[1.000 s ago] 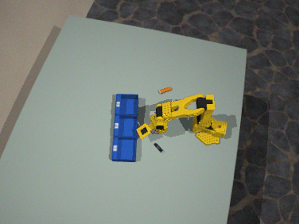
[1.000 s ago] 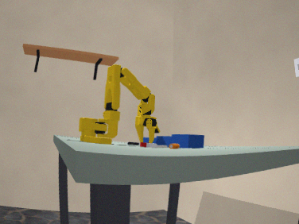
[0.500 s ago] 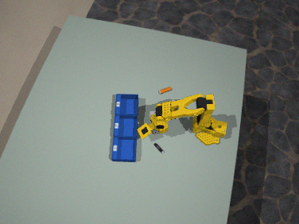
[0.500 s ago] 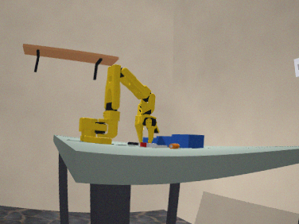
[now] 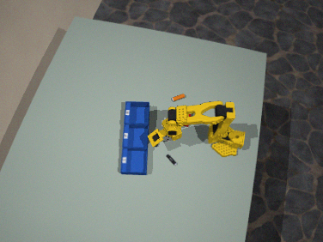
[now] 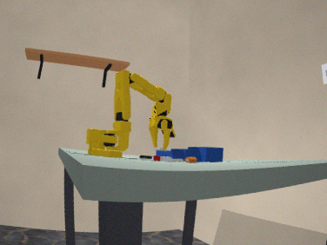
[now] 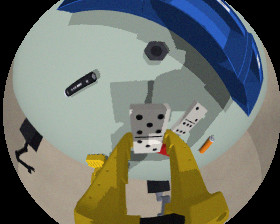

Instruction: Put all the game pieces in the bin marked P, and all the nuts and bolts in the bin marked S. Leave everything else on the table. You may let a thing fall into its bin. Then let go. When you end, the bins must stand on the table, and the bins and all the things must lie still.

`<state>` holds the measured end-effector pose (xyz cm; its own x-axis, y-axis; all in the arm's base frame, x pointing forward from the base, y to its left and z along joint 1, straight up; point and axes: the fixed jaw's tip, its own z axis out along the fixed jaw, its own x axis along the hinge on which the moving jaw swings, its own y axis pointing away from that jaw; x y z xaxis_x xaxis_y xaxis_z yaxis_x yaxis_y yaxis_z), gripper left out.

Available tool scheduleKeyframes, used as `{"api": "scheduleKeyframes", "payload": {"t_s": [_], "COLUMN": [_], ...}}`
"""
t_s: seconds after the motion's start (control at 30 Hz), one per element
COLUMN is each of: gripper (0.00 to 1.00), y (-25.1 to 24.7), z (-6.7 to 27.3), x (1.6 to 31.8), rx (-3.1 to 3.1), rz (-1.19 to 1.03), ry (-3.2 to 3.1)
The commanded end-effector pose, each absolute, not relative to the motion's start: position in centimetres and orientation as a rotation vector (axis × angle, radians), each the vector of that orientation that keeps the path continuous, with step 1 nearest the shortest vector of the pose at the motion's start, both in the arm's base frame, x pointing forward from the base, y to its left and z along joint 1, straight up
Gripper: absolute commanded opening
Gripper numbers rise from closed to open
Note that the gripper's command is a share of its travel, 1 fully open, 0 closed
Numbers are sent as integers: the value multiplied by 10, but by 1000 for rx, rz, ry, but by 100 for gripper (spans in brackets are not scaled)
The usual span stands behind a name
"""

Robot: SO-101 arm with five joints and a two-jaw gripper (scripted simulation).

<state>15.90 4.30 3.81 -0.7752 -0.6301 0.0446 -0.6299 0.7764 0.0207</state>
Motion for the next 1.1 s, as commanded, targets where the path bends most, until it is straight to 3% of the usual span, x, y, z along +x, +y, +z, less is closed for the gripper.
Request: {"api": "scheduleKeyframes", "payload": {"t_s": [0.0, 1.07], "gripper": [0, 0], "y": [43, 51], "z": [53, 66], "x": [167, 193], "rx": [1057, 909], "rz": [2, 7], "ry": [-2970, -3074]}}
